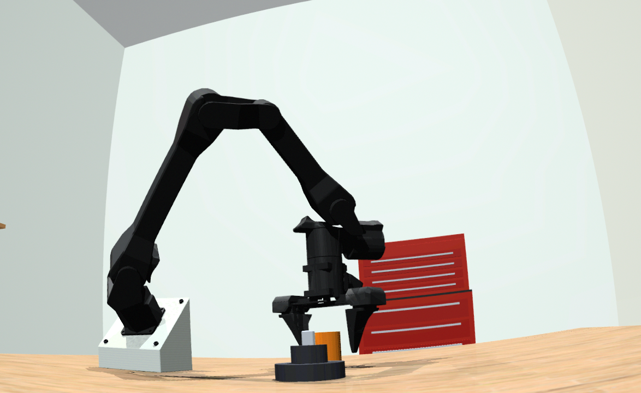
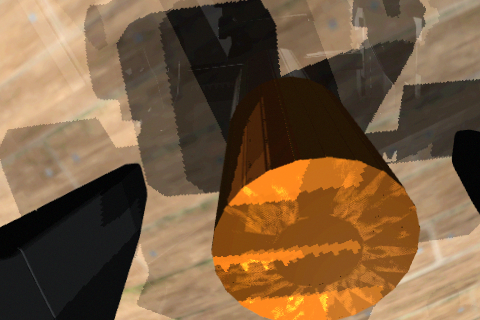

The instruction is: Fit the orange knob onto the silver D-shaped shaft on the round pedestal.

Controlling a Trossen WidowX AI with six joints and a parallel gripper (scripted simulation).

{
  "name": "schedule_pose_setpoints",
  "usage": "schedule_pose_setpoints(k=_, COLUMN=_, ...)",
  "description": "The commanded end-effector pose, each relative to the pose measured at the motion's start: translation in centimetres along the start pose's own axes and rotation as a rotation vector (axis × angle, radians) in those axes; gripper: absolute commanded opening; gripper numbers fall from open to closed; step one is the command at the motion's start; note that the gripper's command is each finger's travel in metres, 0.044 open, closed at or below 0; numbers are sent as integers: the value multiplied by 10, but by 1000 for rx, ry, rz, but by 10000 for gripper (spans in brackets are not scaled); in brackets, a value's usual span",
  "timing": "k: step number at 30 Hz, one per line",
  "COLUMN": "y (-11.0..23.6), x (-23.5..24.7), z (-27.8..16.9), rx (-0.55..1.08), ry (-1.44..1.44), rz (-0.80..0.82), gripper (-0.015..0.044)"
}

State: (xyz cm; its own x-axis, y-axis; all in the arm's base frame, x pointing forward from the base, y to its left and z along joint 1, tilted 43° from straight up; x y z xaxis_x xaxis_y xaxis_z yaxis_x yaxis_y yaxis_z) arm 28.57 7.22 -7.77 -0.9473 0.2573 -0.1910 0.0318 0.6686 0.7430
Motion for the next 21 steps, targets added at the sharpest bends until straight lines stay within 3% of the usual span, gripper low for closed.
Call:
schedule_pose_setpoints(k=1, y=-7, x=1, z=-1, rx=7, ry=10, rz=-2, gripper=440)
schedule_pose_setpoints(k=8, y=-15, x=1, z=-1, rx=8, ry=9, rz=-3, gripper=440)
schedule_pose_setpoints(k=18, y=-15, x=1, z=-1, rx=8, ry=9, rz=-3, gripper=177)
schedule_pose_setpoints(k=21, y=-15, x=1, z=-1, rx=8, ry=9, rz=-3, gripper=158)
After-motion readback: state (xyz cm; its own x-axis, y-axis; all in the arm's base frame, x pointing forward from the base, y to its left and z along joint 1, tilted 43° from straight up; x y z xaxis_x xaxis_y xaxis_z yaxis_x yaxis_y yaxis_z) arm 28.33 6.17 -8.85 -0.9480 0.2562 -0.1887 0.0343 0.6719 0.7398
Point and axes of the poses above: the point midway between the two fingers, 35 mm back from their tips, its own y axis back along the fingers, its own x axis across the jaws, z = x × y, the point moved 2 cm from there along y, back along the fingers, and after that the axes turned 3 degrees about y, right-handed, at the moved point
